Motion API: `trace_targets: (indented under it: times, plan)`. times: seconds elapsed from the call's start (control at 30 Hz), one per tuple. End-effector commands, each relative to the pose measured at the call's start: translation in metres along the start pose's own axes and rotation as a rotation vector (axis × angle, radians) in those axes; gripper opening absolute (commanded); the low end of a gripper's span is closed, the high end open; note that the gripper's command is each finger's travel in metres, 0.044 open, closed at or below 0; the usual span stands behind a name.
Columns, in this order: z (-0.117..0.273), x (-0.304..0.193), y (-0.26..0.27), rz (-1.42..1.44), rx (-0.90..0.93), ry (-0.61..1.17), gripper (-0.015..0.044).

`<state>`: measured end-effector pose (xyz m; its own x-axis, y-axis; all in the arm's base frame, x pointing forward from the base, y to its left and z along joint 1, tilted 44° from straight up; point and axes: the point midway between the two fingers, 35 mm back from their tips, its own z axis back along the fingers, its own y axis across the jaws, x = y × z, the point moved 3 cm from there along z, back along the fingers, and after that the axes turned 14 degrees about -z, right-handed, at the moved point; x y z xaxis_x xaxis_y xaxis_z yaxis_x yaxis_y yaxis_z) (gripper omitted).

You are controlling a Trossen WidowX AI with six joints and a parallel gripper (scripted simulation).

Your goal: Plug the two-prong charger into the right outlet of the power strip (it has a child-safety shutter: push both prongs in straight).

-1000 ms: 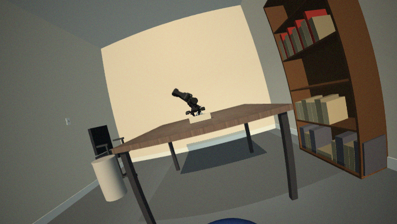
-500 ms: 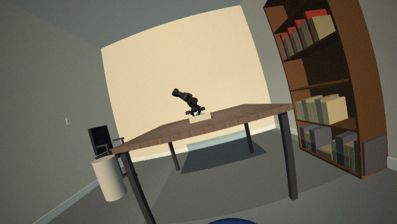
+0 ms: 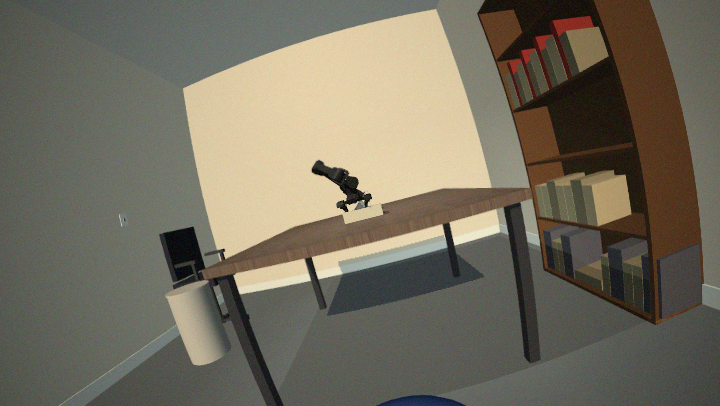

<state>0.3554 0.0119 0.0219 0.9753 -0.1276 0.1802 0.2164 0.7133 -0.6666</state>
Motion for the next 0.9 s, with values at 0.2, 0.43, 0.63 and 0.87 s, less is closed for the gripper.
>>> trace_targets:
  times: [0.2,0.43,0.63,0.87]
  plan:
    - [-0.0001,-0.0028,-0.0009,-0.004,-0.001,-0.007,0.044]
    - [-0.0004,-0.0048,-0.0013,-0.007,0.0,-0.01,0.044]
    - [-0.0006,-0.0065,-0.0017,-0.009,0.0,-0.013,0.044]
    - [-0.0008,-0.0086,-0.0021,-0.011,0.001,-0.016,0.044]
